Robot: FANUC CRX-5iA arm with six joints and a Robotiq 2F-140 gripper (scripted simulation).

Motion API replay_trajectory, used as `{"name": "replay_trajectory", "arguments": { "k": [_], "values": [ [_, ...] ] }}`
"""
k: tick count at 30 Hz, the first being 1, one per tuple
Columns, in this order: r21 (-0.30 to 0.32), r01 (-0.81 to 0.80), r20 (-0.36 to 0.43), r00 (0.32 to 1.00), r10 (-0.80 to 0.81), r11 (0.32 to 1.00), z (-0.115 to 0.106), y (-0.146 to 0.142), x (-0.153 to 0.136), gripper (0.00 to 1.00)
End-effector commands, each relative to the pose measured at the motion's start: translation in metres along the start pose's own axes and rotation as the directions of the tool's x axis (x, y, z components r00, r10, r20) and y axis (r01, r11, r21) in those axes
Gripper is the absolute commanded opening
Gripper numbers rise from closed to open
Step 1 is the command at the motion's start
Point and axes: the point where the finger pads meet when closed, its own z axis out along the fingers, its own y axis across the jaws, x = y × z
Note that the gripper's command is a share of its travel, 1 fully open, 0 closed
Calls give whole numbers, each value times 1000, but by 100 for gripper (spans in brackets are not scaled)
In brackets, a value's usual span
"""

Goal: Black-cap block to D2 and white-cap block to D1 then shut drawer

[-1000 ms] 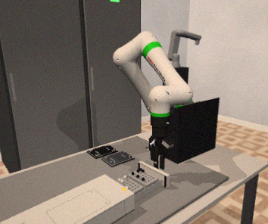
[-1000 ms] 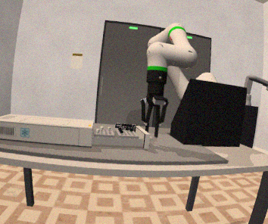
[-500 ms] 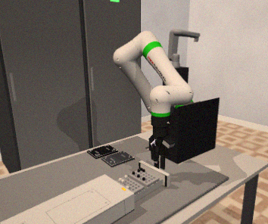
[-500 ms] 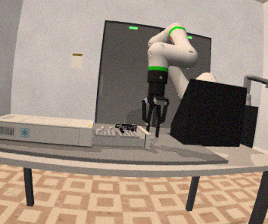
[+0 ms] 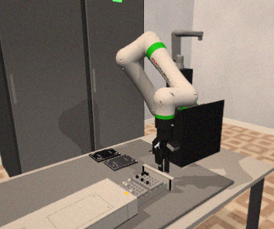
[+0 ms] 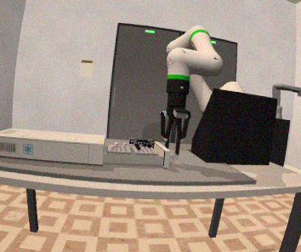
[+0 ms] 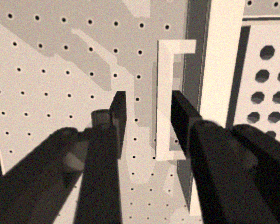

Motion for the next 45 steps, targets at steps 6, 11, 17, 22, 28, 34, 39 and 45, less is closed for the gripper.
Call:
{"name": "replay_trajectory", "arguments": {
  "k": [6, 11, 17, 22, 28, 34, 39, 45],
  "values": [
    [-2, 0, -1, 1000, 0, 1000, -1, 1, 0, 34],
    [-2, 0, -1, 1000, 0, 1000, -1, 1, 0, 34],
    [-2, 0, -1, 1000, 0, 1000, -1, 1, 0, 34],
    [-2, 0, -1, 1000, 0, 1000, -1, 1, 0, 34],
    [-2, 0, -1, 1000, 0, 1000, -1, 1, 0, 34],
    [-2, 0, -1, 1000, 0, 1000, -1, 1, 0, 34],
    [-2, 0, -1, 1000, 0, 1000, -5, 1, 0, 34],
    [-2, 0, -1, 1000, 0, 1000, -13, 1, 0, 34]
  ]
}}
